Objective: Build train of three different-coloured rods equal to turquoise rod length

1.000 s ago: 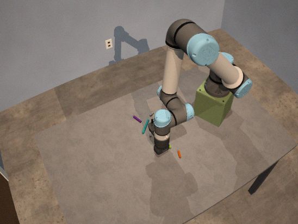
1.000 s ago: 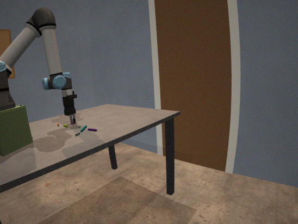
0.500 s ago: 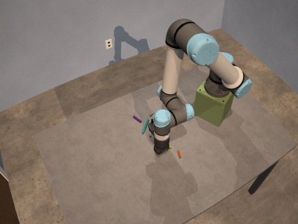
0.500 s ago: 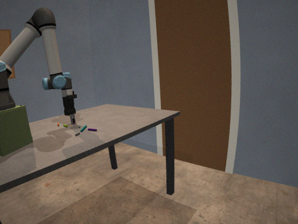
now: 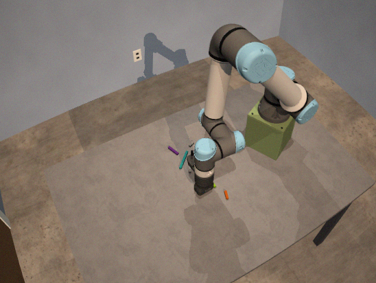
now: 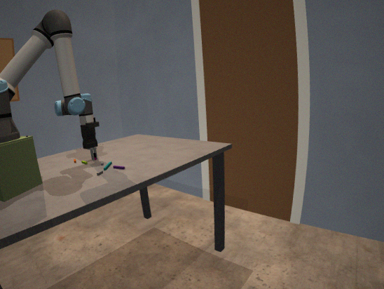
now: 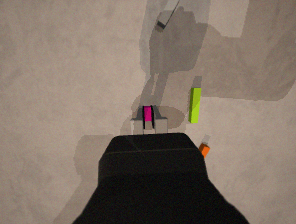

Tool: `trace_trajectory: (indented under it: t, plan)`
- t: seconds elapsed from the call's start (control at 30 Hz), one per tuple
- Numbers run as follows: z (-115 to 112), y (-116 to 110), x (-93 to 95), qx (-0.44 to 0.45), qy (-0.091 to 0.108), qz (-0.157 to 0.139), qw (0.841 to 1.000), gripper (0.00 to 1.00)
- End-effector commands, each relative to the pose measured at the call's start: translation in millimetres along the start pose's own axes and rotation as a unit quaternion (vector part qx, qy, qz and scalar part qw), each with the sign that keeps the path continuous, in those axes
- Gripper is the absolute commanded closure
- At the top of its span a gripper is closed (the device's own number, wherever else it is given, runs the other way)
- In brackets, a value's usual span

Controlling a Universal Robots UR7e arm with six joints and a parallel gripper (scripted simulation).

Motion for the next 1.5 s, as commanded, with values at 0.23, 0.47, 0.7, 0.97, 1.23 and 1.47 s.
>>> trace_trajectory:
  t: [0.23,0.47,0.7,0.97,1.23,1.47]
  plan:
    - [0,0,-6.5,0.000,0.001,0.000,1.000,0.76]
    - [0,0,-24.9,0.000,0.001,0.000,1.000,0.76]
    - [0,0,-56.8,0.000,0.001,0.000,1.000,0.76]
    - [0,0,-82.5,0.000,0.001,0.000,1.000,0.76]
    - [0,0,-99.5,0.000,0.001,0.000,1.000,0.76]
    - [0,0,-100.4,0.000,0.001,0.000,1.000,0.76]
Point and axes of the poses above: the point where the finger pads meet when closed, its own x axis out along the fingers, its own z axis across the jaws, y = z × x, the point moved 3 cm from there along -x, back along the fingers, and after that the axes turned 14 degrees about -x, right-handed, at the moved point
